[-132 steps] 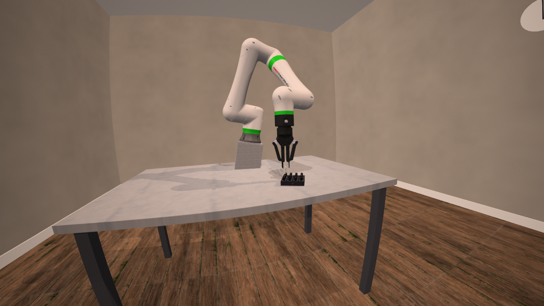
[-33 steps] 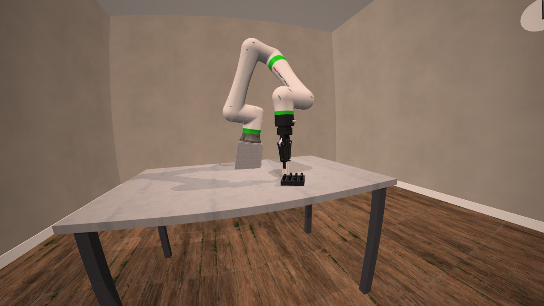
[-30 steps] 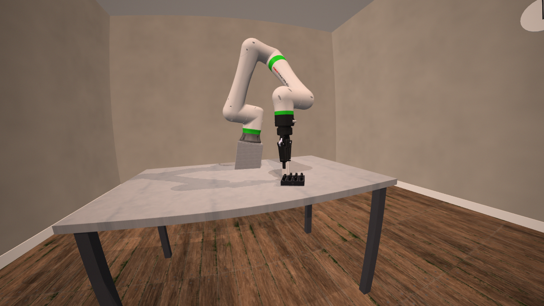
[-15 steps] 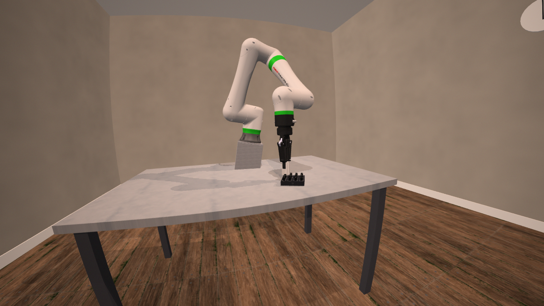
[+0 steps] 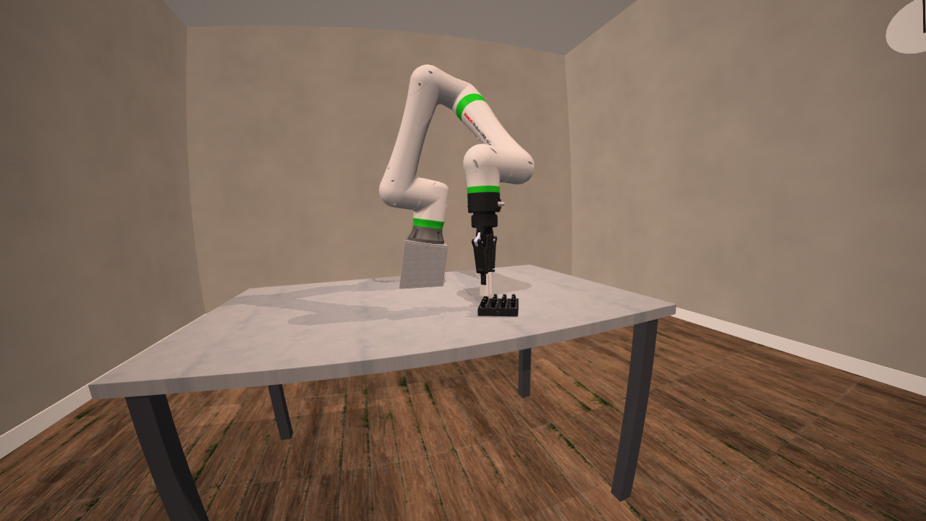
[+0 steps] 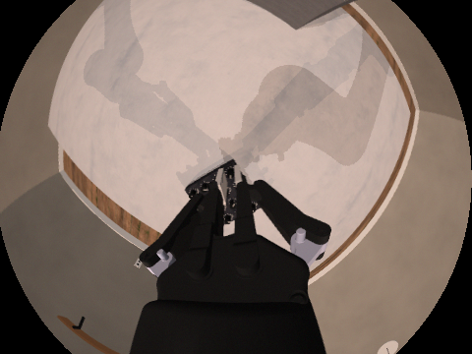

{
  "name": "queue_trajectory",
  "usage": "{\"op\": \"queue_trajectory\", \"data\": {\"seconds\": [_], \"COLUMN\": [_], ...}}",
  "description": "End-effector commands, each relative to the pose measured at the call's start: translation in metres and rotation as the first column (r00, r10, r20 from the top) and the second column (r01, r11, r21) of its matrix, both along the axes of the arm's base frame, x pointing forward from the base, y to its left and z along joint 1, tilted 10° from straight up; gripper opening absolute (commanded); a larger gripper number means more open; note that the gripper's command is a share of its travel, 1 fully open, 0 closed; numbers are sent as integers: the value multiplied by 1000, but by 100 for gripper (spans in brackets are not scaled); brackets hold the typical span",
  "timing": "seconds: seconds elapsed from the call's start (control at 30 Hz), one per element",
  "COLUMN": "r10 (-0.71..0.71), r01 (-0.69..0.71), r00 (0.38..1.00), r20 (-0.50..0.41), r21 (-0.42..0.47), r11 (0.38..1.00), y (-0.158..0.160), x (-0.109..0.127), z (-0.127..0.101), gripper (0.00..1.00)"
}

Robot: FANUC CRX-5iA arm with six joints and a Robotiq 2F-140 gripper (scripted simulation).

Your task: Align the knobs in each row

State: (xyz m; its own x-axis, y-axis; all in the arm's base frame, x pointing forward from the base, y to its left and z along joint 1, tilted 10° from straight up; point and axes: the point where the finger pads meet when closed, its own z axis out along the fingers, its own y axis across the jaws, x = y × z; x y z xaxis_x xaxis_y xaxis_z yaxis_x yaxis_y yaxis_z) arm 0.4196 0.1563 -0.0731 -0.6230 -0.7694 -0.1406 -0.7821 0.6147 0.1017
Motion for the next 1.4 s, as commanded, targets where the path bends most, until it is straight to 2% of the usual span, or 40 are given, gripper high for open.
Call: {"op": "queue_trajectory", "data": {"seconds": [0.0,0.3,0.8,0.83,1.1,1.37], "r10": [0,0,0,0,0,0], "r01": [0,0,0,0,0,0], "r00": [1000,1000,1000,1000,1000,1000], "r20": [0,0,0,0,0,0], "r21": [0,0,0,0,0,0], "r11": [1000,1000,1000,1000,1000,1000], "y": [-1,-5,-5,-5,-7,-14], "x": [0,0,0,0,0,0], "z": [8,29,30,30,38,77], "gripper": [12,12,12,100,100,100]}}
